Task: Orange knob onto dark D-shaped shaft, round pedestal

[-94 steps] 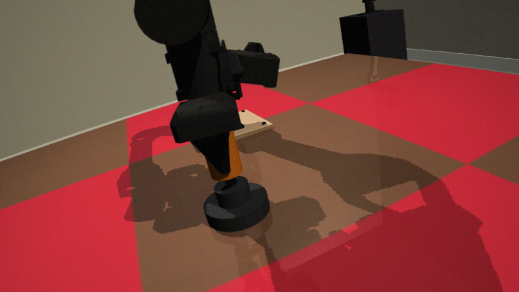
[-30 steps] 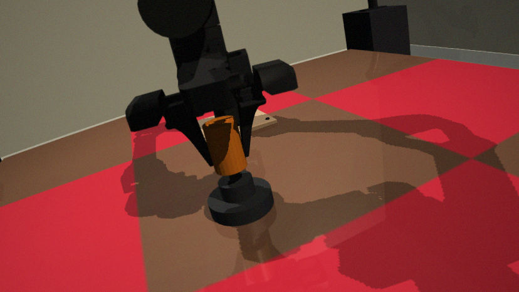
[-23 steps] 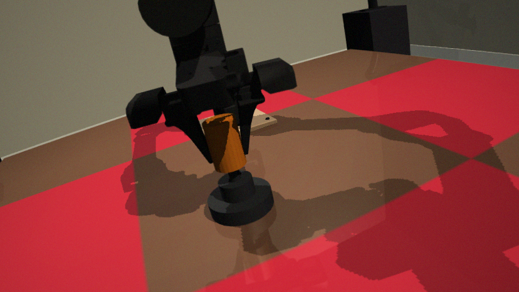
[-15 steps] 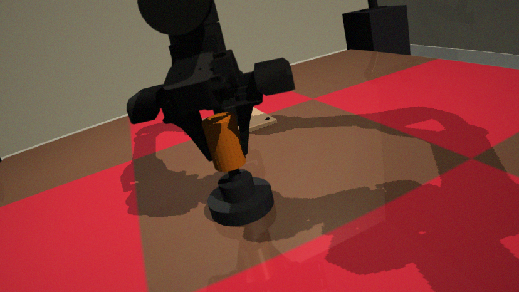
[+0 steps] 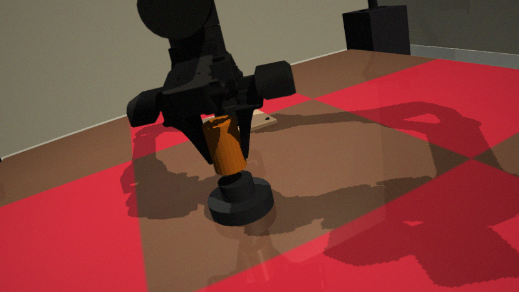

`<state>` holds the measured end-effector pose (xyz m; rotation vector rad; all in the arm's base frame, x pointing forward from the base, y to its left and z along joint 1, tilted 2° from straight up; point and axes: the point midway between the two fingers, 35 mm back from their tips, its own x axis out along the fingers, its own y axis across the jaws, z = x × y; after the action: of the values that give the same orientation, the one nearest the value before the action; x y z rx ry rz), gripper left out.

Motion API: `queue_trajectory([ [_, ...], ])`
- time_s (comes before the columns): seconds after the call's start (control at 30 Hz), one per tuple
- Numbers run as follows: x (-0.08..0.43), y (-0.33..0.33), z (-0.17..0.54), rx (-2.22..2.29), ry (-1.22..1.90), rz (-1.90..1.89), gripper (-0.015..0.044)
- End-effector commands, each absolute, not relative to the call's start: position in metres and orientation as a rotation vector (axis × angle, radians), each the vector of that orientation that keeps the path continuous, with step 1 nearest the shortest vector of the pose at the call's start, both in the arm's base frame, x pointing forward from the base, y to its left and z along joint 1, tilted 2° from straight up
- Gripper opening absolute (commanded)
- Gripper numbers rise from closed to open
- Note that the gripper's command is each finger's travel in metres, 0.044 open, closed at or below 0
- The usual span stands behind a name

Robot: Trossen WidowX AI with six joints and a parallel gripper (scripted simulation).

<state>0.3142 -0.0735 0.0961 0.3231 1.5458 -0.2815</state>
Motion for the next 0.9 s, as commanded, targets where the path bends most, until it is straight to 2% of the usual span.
queue_trajectory([
  [0.0, 0.3165, -0.0742, 0.0961, 0.326, 1.54, -0.288, 0.0],
  [0.87, 0.3101, -0.0728, 0.0999, 0.333, 1.54, -0.295, 0.0],
])
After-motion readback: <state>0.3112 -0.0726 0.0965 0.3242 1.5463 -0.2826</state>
